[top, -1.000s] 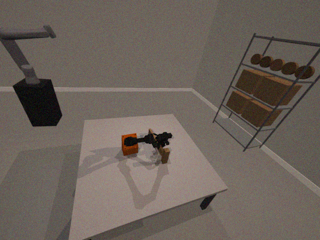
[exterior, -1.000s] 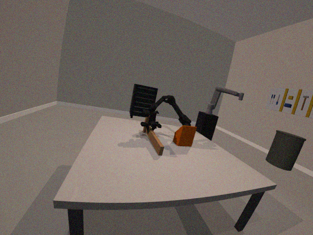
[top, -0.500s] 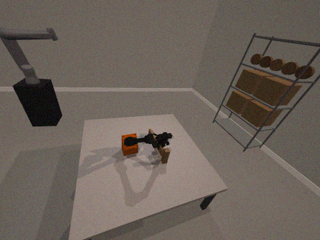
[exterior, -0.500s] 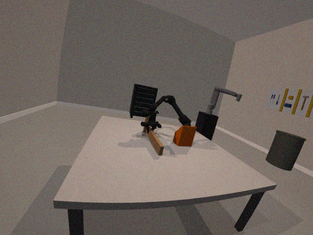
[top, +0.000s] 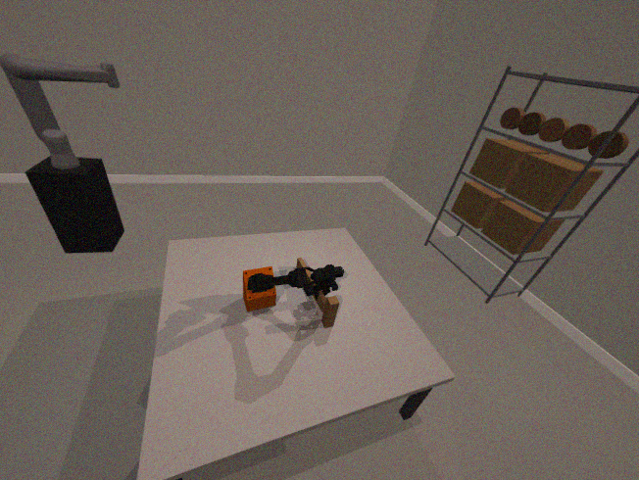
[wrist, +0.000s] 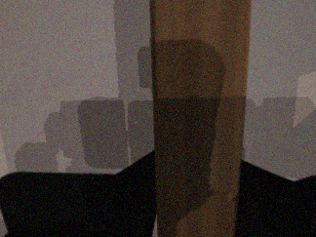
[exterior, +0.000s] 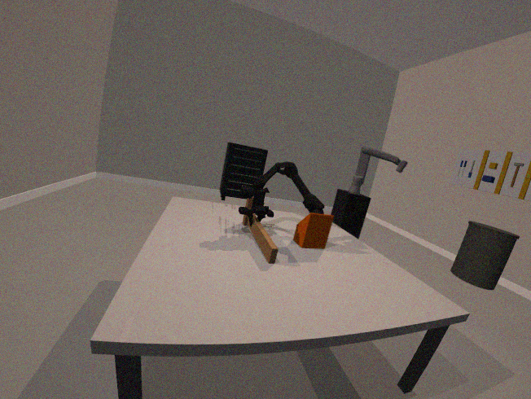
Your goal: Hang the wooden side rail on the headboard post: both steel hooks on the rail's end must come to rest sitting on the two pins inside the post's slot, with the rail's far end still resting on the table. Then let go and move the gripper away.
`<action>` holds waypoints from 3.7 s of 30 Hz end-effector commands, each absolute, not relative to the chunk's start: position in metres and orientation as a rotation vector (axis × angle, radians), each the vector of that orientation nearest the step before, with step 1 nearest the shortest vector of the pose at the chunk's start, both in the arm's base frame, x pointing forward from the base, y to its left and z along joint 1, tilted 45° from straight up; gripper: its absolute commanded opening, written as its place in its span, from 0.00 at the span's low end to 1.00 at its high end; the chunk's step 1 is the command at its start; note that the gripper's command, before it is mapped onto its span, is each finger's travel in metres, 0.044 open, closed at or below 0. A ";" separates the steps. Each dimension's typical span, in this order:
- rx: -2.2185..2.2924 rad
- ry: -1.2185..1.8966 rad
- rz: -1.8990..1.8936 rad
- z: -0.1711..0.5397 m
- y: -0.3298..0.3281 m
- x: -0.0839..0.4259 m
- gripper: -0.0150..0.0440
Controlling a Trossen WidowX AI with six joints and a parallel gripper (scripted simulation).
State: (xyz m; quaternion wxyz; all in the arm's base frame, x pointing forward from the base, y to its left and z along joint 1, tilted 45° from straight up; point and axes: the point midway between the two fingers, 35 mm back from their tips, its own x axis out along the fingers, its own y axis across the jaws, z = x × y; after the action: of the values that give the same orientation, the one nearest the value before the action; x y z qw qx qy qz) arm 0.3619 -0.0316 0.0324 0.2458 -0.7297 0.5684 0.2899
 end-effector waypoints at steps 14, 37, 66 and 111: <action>-1.994 1.541 0.788 0.036 -0.032 0.362 0.25; -1.994 1.541 0.788 0.038 -0.033 0.363 0.25; -1.995 1.542 0.788 0.040 -0.037 0.363 0.25; -1.995 1.542 0.788 0.044 -0.040 0.363 0.25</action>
State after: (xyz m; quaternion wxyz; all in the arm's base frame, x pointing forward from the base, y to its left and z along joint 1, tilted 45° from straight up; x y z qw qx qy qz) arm 0.3628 -0.0404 0.0411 0.2465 -0.7298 0.5679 0.2900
